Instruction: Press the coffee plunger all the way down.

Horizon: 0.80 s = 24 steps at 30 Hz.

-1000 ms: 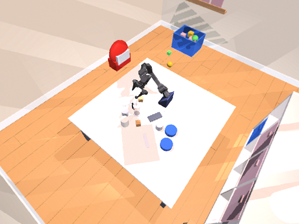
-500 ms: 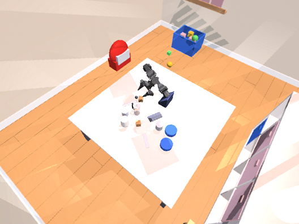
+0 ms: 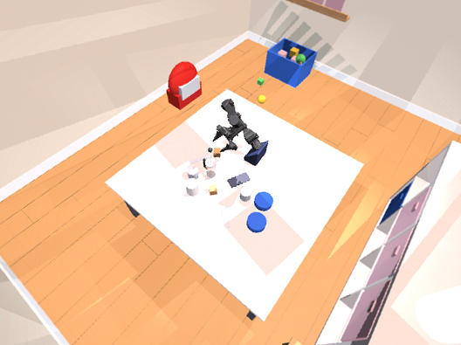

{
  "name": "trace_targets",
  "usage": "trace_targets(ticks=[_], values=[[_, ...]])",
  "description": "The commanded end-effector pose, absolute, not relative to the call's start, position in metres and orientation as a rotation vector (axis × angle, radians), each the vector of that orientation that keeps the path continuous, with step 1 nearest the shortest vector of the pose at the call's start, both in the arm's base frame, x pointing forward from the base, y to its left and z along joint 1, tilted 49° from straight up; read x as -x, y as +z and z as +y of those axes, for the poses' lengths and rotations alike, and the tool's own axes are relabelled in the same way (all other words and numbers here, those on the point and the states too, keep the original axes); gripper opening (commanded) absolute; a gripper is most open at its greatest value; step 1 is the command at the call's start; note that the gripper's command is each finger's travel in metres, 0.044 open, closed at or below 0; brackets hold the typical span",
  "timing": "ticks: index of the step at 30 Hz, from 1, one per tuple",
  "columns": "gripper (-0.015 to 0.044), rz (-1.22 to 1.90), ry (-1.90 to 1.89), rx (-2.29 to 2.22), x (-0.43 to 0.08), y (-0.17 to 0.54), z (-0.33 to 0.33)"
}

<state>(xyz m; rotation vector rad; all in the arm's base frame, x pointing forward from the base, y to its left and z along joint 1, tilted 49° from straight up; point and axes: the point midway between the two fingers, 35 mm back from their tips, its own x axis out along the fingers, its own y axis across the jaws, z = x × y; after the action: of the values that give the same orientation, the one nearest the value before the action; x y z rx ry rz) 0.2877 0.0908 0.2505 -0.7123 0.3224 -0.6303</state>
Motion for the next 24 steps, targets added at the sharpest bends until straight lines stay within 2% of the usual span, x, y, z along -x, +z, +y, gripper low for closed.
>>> trace_targets(ticks=[1,24], values=[[0.044,0.277,-0.643,0.692,-0.2812,0.2526,0.0656],[0.044,0.277,-0.642,0.68,-0.2907,0.2521,0.0592]])
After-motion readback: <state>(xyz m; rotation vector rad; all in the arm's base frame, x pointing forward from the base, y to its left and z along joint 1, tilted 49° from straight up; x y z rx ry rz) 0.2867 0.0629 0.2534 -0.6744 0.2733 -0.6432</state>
